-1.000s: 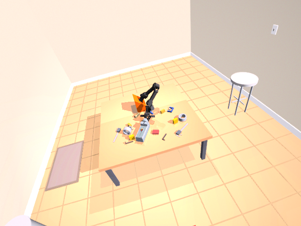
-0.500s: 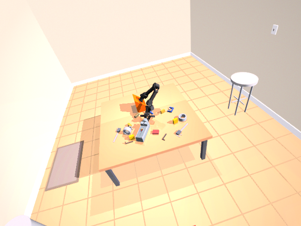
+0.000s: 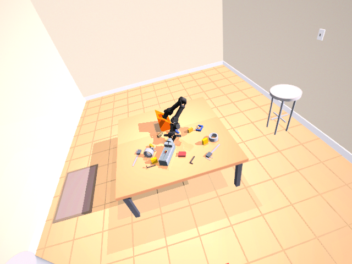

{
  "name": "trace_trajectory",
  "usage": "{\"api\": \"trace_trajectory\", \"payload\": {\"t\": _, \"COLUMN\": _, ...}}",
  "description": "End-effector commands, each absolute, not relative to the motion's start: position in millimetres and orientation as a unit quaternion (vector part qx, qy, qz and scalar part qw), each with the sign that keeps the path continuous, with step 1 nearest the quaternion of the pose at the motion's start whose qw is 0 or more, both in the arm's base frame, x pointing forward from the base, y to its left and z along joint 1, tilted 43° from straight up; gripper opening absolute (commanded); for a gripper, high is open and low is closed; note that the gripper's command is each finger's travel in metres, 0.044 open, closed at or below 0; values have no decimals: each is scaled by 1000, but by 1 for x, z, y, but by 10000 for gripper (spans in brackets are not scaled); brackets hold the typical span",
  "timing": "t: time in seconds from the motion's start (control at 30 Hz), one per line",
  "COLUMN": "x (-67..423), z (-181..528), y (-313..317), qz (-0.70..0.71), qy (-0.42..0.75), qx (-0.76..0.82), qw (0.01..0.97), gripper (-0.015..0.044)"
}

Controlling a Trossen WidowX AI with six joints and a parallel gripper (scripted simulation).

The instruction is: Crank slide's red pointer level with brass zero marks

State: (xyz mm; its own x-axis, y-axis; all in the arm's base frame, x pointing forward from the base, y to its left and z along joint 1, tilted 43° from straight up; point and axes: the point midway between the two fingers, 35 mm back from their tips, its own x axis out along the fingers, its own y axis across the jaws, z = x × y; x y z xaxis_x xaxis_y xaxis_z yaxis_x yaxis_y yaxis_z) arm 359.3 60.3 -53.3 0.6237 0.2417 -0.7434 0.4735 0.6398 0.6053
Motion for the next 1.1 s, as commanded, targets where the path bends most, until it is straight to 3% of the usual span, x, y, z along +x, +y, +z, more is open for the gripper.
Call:
{"api": "trace_trajectory", "payload": {"t": 0.0, "x": 355, "z": -59, "y": 54, "qz": -85, "qy": 432, "qx": 416, "qw": 796, "gripper": 0}}
{"api": "trace_trajectory", "payload": {"t": 1.07, "x": 353, "z": -59, "y": 51, "qz": -85, "qy": 432, "qx": 416, "qw": 796, "gripper": 0}}
